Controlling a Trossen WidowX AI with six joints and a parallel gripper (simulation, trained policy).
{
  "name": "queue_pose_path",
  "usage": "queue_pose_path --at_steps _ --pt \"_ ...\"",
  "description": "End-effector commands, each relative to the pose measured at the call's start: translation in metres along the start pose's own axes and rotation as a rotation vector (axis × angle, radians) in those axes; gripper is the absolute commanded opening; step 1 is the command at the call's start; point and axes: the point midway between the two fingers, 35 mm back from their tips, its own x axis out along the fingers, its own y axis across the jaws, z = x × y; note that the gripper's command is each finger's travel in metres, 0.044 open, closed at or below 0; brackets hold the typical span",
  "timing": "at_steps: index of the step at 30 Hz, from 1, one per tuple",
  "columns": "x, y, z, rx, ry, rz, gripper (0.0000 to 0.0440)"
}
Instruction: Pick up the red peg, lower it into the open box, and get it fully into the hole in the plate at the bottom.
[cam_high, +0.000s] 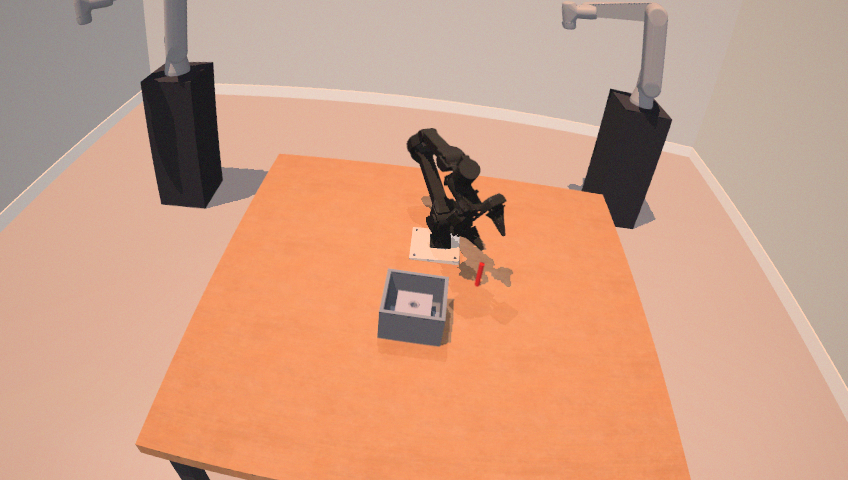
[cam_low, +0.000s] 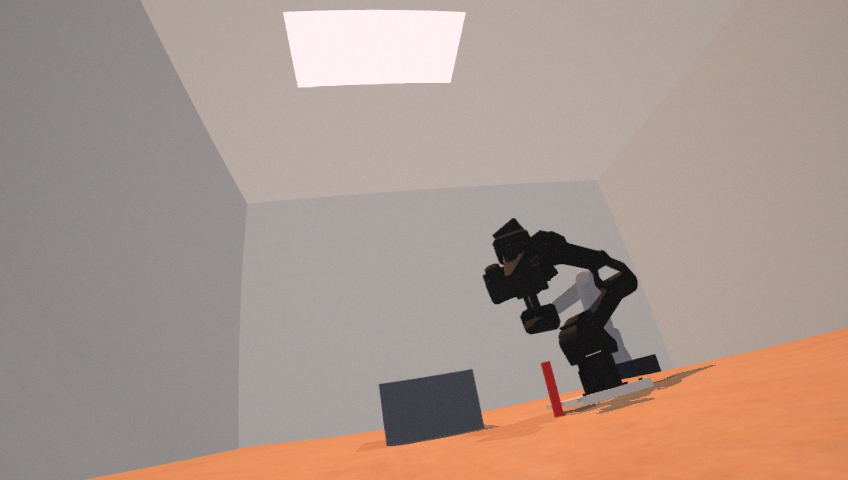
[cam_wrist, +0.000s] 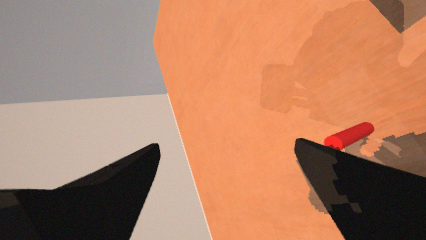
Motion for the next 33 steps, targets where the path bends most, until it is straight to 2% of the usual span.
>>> queue_pose_path --at_steps 1,10,16,30,33 --pt "0.003 -0.008 0.000 0.053 -0.001 -0.099 0.0440" --pt "0.016 -0.034 0.000 0.182 -0.016 -0.374 0.0440" --pt "0.030 -0.051 -0.001 0.244 -0.038 -0.509 0.0440" --pt "0.065 -0.091 -0.008 0.306 -0.072 -0.644 0.0440" --pt "0.070 -0.099 -0.010 0.316 -0.077 -0.659 0.0420"
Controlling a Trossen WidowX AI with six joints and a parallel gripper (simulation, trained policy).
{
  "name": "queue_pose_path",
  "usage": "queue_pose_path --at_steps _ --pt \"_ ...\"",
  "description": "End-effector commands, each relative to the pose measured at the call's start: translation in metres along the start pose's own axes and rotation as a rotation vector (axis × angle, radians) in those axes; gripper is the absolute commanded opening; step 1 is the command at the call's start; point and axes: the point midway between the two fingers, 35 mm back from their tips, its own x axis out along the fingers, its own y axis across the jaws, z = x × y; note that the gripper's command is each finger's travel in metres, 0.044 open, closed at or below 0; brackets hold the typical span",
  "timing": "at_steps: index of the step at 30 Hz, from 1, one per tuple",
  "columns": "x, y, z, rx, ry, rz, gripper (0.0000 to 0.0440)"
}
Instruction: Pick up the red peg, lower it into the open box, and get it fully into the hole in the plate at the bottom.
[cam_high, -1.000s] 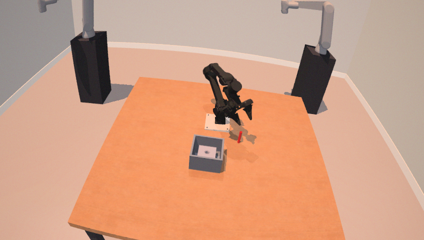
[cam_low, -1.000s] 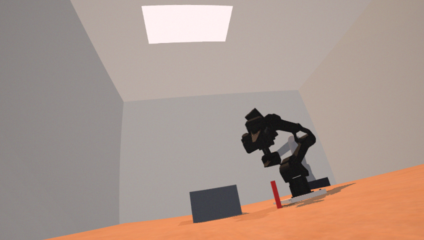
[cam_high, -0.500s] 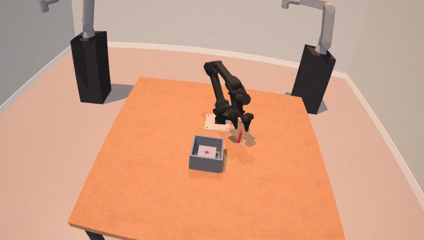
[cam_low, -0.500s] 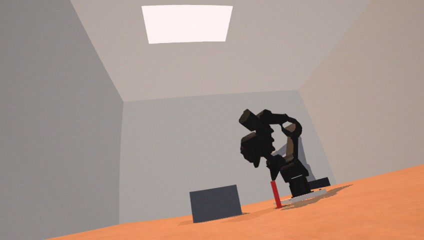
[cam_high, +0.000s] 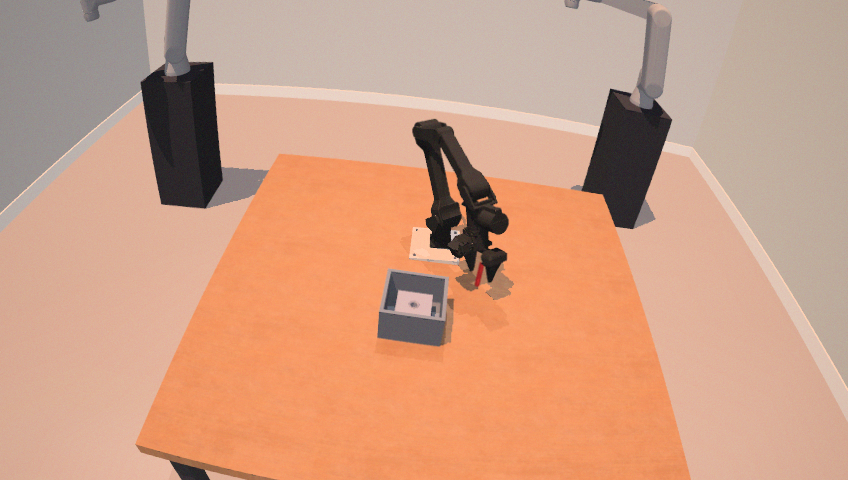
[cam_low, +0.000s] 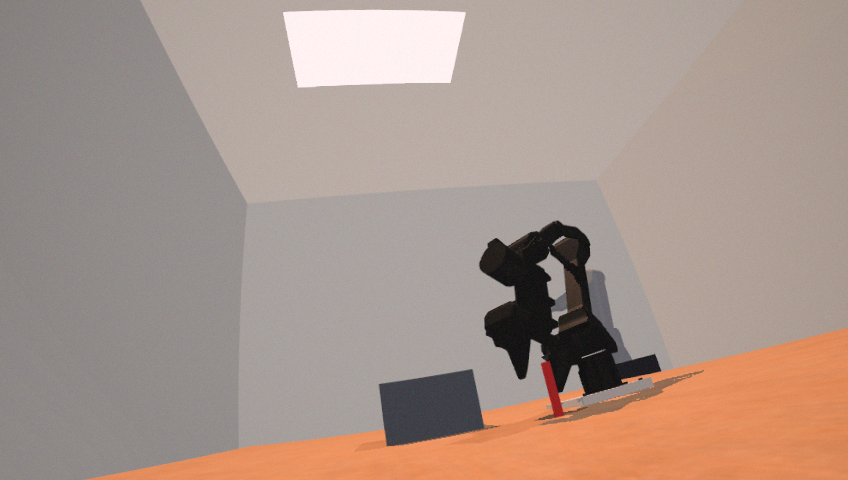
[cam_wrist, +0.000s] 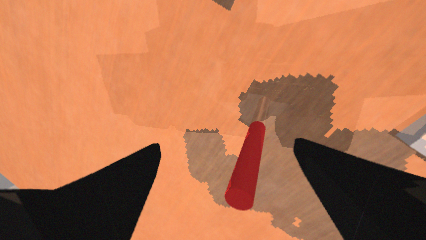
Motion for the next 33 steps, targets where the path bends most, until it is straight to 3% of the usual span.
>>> queue_pose_path --at_steps 1,17,33 --pt "0.010 -0.005 0.000 0.018 -0.007 -0.020 0.0401" --pt "0.020 -0.011 -0.003 0.044 0.058 -0.107 0.0001" --pt "-0.022 0.019 0.031 -0.105 -0.098 -0.031 0.0004"
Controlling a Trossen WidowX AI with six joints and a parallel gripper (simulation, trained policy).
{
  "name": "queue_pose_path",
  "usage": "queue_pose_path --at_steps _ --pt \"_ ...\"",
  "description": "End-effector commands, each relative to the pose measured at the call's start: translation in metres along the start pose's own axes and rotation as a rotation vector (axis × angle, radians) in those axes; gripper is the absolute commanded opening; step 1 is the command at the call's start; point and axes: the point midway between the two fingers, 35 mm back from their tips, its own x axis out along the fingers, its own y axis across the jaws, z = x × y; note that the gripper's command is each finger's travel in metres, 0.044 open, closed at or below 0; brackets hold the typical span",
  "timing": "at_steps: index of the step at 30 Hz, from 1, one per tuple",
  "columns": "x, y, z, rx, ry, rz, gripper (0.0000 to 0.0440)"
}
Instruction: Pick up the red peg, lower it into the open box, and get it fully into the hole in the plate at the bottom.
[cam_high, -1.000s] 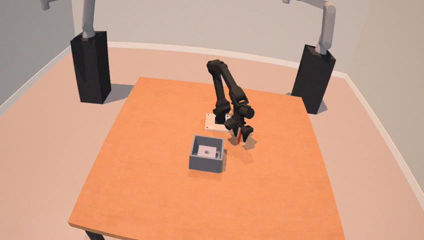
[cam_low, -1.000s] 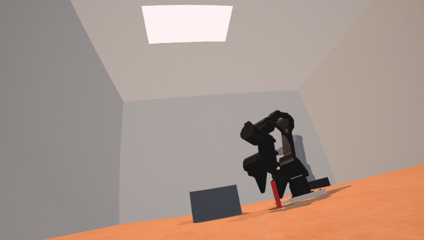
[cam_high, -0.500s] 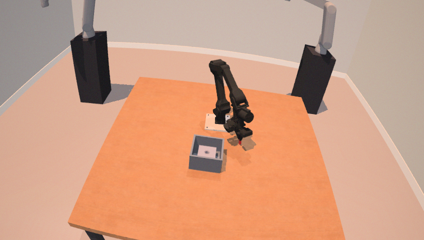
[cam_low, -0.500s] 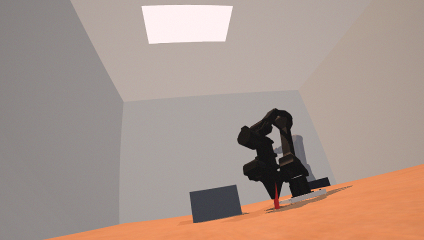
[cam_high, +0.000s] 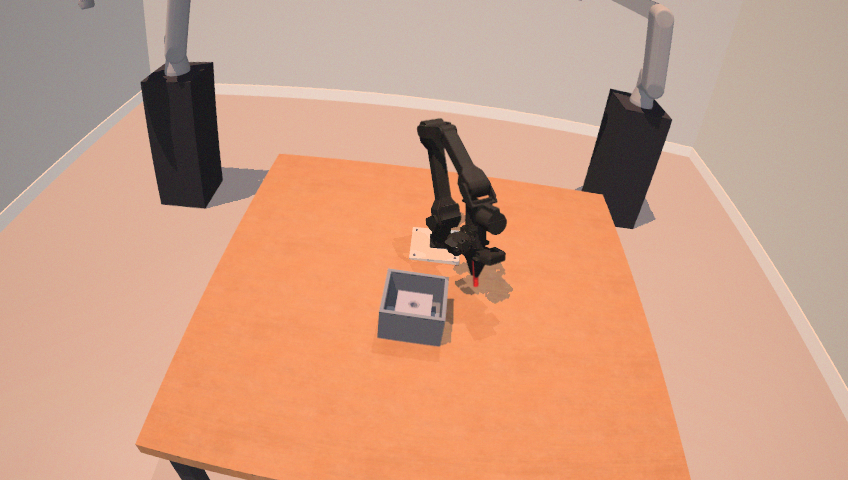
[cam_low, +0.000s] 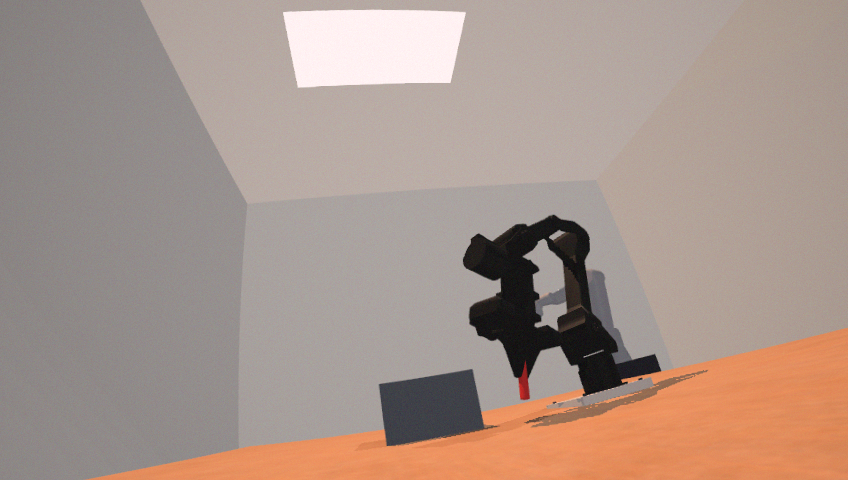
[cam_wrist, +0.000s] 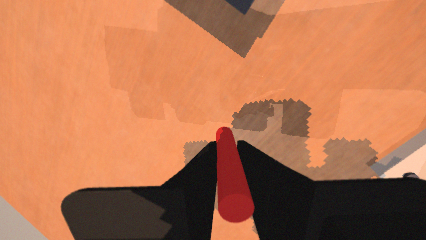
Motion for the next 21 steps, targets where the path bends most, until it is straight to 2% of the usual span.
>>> queue_pose_path --at_steps 1,13,21 --pt "-0.011 0.006 0.010 -0.027 -0.036 0.012 0.0003" --pt "-0.050 0.030 0.056 -0.044 -0.153 0.039 0.0000" --pt "-0.059 0.033 0.092 -0.008 -0.209 0.022 0.0000"
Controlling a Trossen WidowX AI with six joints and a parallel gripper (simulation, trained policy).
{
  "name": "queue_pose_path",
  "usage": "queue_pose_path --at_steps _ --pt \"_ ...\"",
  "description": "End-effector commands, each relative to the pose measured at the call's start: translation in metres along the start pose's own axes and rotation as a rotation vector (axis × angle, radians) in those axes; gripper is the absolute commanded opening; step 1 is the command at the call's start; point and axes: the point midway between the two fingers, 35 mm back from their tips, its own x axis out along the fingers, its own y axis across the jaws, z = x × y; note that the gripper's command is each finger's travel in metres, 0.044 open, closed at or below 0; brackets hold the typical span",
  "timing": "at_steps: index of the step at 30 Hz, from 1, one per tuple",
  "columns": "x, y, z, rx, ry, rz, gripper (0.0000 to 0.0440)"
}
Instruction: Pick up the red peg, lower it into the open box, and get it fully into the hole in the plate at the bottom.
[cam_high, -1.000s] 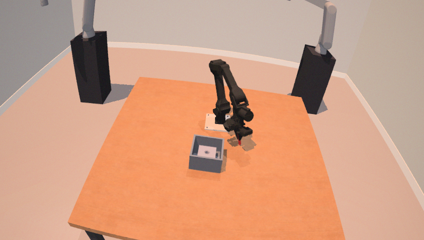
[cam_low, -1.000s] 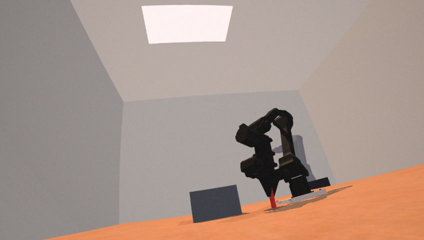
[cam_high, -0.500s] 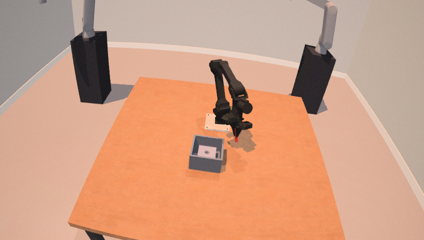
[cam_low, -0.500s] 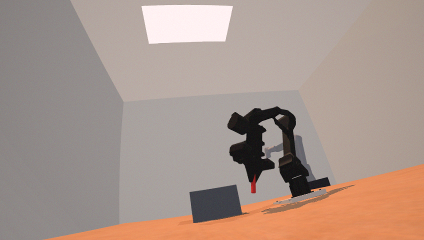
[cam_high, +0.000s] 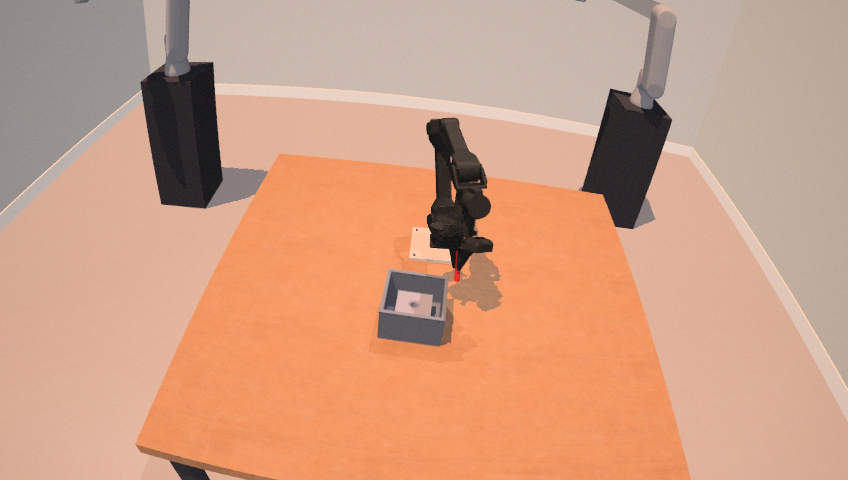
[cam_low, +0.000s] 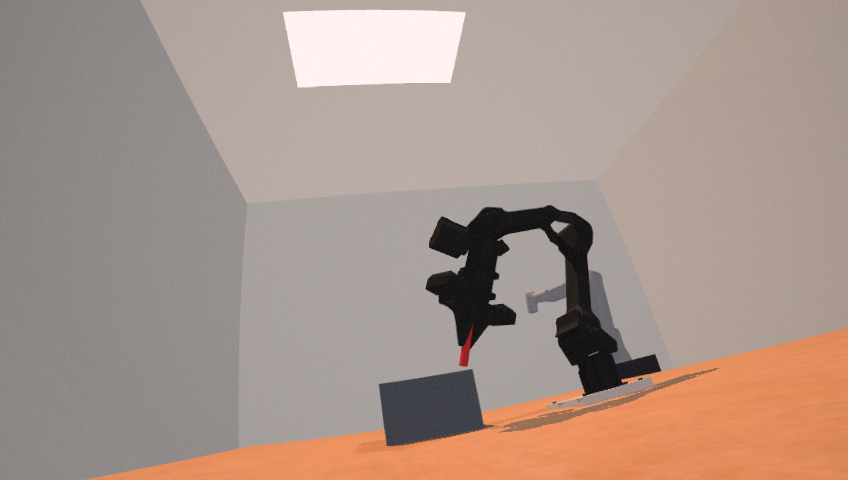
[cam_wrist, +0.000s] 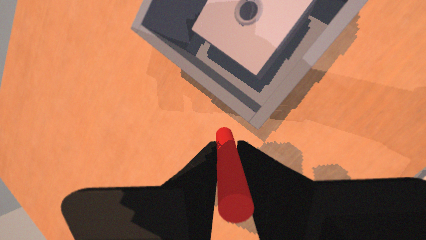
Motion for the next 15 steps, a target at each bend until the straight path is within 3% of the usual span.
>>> queue_pose_path --at_steps 1,15 --pt "0.001 -0.001 0.014 0.007 -0.021 -0.016 0.0000" --pt "0.014 -0.008 0.063 0.070 -0.075 -0.065 0.0000"
